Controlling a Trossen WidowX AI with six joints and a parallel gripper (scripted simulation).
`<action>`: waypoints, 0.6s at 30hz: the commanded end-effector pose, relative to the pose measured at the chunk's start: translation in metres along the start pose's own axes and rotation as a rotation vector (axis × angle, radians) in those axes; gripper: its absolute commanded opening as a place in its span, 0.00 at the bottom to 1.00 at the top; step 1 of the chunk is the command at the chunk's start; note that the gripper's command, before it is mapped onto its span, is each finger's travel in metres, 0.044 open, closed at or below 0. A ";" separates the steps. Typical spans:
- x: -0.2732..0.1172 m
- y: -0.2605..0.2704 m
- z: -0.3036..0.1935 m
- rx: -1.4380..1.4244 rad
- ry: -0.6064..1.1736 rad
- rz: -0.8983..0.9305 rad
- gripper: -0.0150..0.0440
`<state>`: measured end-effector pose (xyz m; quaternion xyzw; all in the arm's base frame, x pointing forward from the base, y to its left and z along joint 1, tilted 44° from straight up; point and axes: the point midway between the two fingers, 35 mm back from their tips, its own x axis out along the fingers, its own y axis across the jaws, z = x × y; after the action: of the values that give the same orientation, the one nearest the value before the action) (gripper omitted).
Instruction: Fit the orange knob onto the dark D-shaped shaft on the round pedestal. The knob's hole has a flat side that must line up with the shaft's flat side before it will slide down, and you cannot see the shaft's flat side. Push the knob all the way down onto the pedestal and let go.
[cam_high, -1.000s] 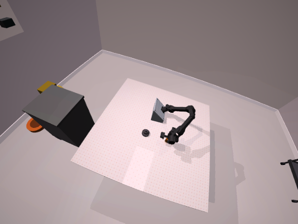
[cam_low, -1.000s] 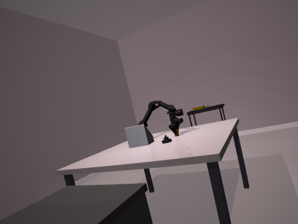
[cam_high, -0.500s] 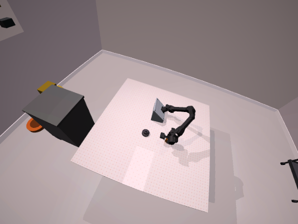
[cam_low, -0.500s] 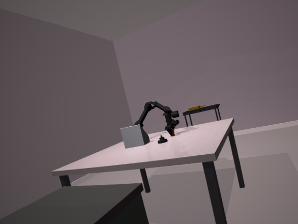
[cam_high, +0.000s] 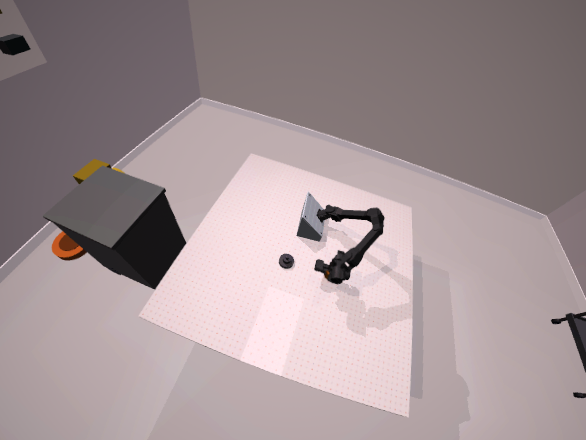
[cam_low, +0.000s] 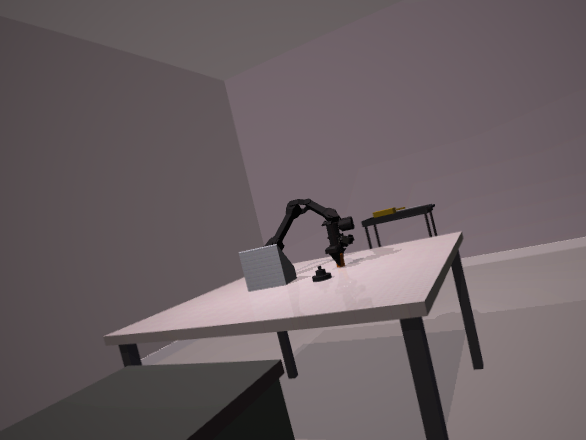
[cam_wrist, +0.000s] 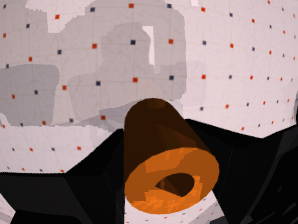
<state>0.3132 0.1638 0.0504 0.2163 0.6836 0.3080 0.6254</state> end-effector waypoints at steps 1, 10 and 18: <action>-0.025 -0.006 0.006 -0.003 -0.014 -0.006 0.25; -0.088 -0.016 0.004 -0.002 -0.013 -0.011 0.25; -0.134 -0.020 -0.006 -0.002 -0.011 -0.002 0.25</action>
<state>0.3269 0.0695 0.1222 0.2194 0.6811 0.3044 0.6287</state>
